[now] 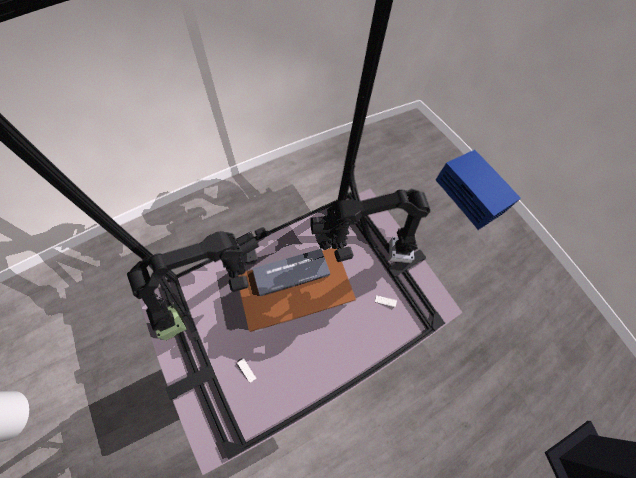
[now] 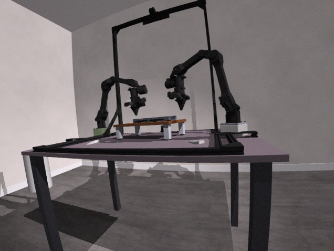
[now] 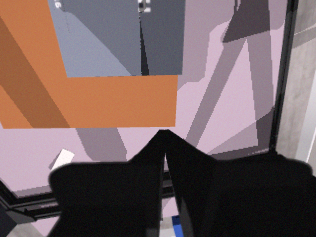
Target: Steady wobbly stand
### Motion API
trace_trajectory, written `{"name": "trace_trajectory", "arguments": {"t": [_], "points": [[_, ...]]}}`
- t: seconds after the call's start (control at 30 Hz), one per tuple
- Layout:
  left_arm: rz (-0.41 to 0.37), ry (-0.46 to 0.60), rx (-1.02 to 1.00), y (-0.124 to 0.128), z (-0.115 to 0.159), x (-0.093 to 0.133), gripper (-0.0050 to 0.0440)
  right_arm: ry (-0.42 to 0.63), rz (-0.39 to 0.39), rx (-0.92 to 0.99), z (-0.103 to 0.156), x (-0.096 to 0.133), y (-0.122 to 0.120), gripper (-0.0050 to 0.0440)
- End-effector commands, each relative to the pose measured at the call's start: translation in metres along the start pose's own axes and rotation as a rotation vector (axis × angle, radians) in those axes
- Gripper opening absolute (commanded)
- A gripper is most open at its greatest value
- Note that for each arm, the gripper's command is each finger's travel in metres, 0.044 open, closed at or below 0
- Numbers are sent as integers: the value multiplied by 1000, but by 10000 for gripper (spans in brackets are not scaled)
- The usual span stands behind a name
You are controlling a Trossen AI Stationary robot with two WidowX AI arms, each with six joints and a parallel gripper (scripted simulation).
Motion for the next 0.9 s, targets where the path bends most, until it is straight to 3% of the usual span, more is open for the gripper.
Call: {"name": "trace_trajectory", "arguments": {"t": [0.0,0.2,0.23,0.57,0.8,0.87], "points": [[0,0,0,0,0,0,0,4,2,-1,0,6,0,0],[0,0,0,0,0,0,0,4,2,-1,0,6,0,0],[-1,-56,-3,0,-8,6,241,6,3,0,1,3,0,0],[-22,-617,-30,2,-73,93,241,6,3,0,1,3,0,0],[-19,-607,-24,1,-68,93,241,7,3,0,1,4,0,0],[-24,-705,-29,1,-76,113,241,7,3,0,1,4,0,0]]}}
Point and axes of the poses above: on each arm, the point midway between the two fingers, 35 mm back from their tips, its own x axis back along the fingers, its own y axis across the jaws, z = x × y, the point moved 5 cm from there along x, back along the fingers, and after that the axes turned 11 degrees about -x, right-handed, at the moved point
